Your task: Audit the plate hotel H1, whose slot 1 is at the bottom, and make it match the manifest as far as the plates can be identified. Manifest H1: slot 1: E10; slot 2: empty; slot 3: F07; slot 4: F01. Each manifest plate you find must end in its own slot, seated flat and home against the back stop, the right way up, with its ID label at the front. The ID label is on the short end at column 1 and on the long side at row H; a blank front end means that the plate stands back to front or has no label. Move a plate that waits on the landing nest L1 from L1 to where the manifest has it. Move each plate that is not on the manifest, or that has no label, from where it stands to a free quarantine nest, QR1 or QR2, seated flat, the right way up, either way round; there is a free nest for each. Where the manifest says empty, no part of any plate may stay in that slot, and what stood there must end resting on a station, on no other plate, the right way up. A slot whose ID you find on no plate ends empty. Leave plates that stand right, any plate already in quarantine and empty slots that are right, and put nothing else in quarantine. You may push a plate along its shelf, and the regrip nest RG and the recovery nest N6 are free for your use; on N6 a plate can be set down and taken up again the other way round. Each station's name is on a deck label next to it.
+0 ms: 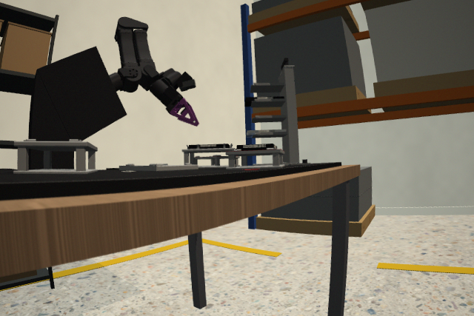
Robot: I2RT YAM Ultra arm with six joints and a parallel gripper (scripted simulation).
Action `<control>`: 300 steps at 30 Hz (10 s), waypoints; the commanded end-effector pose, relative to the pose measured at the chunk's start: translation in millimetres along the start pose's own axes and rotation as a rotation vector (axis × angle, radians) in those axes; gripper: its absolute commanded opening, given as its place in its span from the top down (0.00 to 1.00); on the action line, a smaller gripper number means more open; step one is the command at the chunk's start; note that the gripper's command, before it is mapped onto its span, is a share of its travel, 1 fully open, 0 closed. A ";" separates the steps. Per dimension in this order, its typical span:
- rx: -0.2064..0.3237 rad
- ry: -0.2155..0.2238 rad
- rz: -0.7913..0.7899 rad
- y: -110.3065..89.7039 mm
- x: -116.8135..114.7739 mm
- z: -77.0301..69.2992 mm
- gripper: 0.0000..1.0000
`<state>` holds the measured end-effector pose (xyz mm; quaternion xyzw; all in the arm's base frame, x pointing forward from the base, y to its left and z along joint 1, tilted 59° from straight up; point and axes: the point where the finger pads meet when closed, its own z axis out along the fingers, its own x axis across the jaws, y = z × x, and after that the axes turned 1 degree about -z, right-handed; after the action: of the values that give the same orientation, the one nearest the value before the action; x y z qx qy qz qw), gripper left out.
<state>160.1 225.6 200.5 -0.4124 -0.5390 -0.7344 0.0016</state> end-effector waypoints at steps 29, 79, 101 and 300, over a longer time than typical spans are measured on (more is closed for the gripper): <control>0.278 -0.009 -0.002 12.5 -6.8 26.3 0.00; 0.796 -0.002 0.002 10.6 -7.8 65.4 0.00; 0.796 -0.001 0.002 -8.3 -7.8 84.0 0.00; 0.793 0.118 -0.291 101.1 -78.7 -30.1 0.14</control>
<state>233.6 131.5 233.4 -0.2738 -0.8275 -0.4787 0.1052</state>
